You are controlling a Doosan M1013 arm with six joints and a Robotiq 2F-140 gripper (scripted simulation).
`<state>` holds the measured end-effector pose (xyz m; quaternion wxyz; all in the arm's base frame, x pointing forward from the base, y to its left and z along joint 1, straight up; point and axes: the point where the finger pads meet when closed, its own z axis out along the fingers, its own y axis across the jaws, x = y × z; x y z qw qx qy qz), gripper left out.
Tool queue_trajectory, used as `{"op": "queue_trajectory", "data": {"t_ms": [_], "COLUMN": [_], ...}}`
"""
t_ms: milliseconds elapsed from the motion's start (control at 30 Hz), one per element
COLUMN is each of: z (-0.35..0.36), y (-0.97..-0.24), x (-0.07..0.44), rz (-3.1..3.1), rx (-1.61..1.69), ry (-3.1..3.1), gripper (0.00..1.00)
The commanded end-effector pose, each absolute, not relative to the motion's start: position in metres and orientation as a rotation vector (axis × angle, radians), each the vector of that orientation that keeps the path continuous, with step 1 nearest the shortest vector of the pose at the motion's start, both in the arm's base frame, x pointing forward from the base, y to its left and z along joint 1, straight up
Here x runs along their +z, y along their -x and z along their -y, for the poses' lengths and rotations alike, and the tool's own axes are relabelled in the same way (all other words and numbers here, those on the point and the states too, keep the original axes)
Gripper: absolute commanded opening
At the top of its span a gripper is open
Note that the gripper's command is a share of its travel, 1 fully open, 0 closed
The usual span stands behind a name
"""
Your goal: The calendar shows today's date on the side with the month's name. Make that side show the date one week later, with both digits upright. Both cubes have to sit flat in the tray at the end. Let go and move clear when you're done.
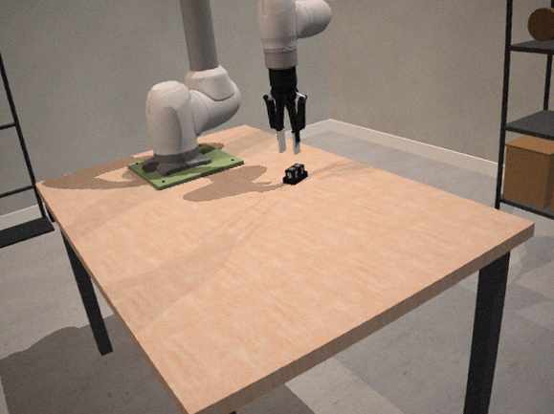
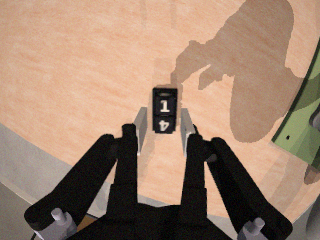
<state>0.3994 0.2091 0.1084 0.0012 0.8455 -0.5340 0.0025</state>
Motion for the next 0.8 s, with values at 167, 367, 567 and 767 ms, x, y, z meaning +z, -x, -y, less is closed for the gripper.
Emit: {"op": "queue_trajectory", "data": {"t_ms": [167, 367, 567, 767], "z": [-0.209, -0.209, -0.209, -0.209], "y": [-0.399, -0.399, -0.399, -0.399], "x": [0.101, 0.091, 0.082, 0.076], "rz": [1.676, 1.676, 1.676, 1.676], "rx": [0.008, 0.008, 0.008, 0.008], "ry": [-2.654, -2.654, -2.654, -2.654], "gripper": [0.35, 0.35, 0.35, 0.35]}}
